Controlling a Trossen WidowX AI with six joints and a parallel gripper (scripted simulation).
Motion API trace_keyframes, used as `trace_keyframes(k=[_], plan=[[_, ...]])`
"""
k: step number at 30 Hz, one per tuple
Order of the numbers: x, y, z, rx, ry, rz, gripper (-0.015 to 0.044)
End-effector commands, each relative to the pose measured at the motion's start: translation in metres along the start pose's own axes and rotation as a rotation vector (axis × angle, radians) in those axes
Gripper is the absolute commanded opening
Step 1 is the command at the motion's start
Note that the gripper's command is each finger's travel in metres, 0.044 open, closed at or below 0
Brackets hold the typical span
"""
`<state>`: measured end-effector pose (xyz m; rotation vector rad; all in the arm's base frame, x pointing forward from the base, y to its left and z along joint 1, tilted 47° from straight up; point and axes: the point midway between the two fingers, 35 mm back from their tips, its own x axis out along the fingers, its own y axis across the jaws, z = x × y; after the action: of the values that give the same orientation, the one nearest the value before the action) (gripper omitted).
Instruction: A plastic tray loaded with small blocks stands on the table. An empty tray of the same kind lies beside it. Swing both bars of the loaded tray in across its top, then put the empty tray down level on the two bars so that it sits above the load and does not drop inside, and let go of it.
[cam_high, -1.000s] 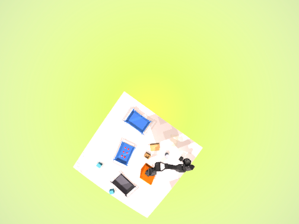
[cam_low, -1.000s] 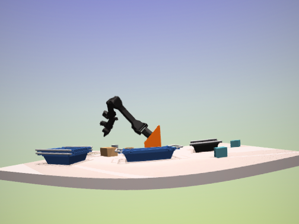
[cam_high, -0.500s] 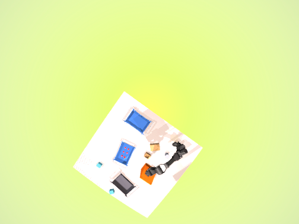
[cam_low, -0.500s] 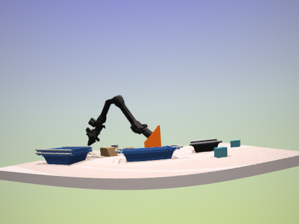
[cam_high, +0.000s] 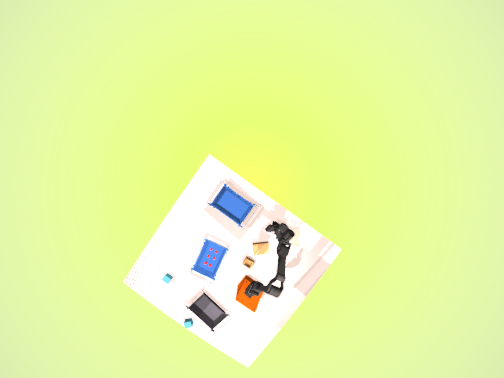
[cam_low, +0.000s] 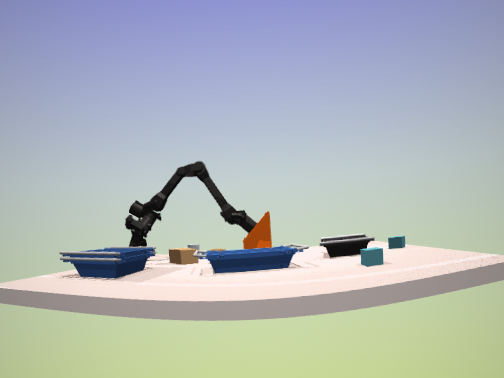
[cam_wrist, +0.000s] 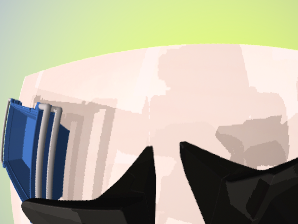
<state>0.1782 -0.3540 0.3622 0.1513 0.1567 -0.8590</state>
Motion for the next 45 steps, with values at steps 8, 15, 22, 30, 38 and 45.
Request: trace_keyframes(k=[8,15,22,30,38,45], plan=[[0.023,0.163,-0.028,-0.136,0.132,0.259,0.0086],[0.028,0.233,-0.076,0.124,0.360,0.235,0.0086],[0.026,0.279,-0.138,0.427,0.585,0.060,0.0086],[0.013,0.316,-0.209,0.871,0.652,-0.384,0.0086],[-0.006,0.340,-0.251,1.212,0.408,-0.716,0.0086],[-0.016,0.349,-0.263,1.416,0.173,-0.806,0.0086]])
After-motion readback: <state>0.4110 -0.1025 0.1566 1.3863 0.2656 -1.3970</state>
